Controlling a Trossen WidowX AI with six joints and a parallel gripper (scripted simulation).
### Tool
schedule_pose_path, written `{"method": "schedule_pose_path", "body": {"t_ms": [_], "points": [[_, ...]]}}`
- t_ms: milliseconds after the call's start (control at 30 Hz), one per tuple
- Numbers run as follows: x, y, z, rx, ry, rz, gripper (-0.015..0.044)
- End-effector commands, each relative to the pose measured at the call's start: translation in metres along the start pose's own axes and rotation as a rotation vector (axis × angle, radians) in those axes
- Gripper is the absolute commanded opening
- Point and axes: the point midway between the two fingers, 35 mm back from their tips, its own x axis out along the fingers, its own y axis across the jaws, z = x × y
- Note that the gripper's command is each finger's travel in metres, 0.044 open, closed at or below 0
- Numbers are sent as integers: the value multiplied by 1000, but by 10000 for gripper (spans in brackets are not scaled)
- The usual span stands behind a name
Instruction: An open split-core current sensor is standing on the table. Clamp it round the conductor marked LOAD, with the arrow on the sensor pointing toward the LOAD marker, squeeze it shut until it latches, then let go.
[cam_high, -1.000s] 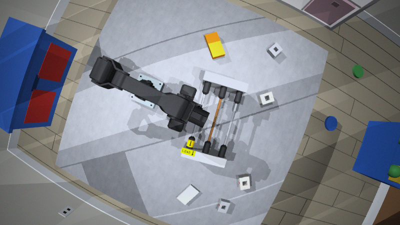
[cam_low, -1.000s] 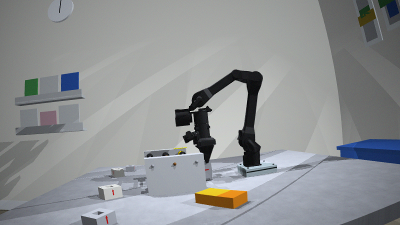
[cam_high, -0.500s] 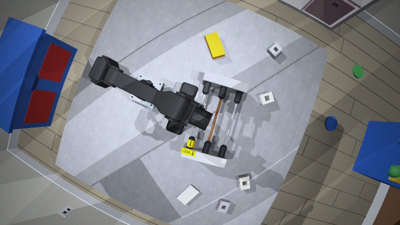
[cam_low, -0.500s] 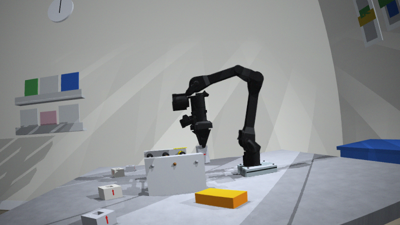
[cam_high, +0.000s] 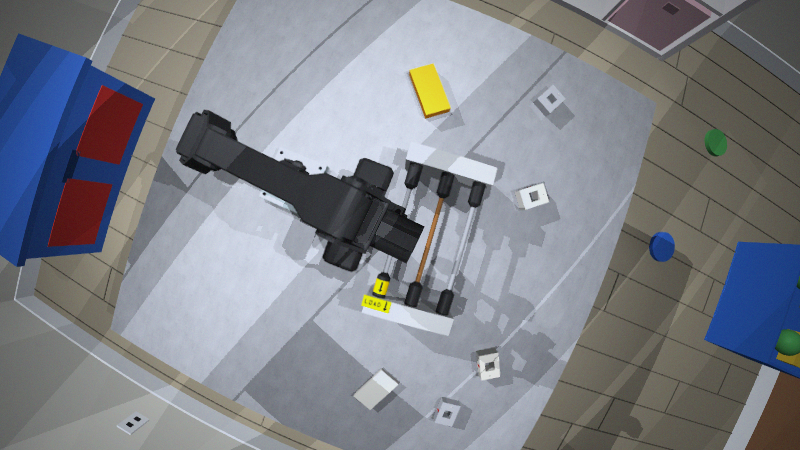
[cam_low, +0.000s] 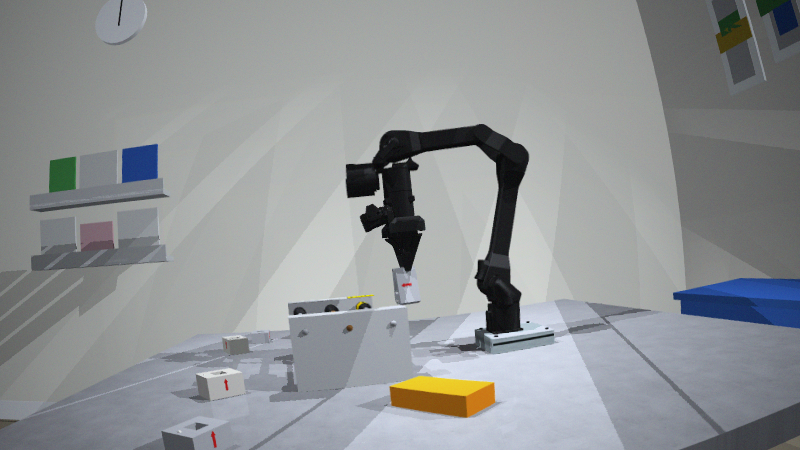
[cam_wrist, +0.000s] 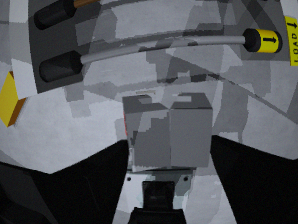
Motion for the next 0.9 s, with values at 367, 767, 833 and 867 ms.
{"method": "schedule_pose_path", "body": {"t_ms": [367,767,833,867], "points": [[-7,1,21,430,-10,2,0],[-7,3,40,832,-12,5,0],[-7,3,43,899,-12,6,0],[-7,3,44,932,-12,6,0]]}}
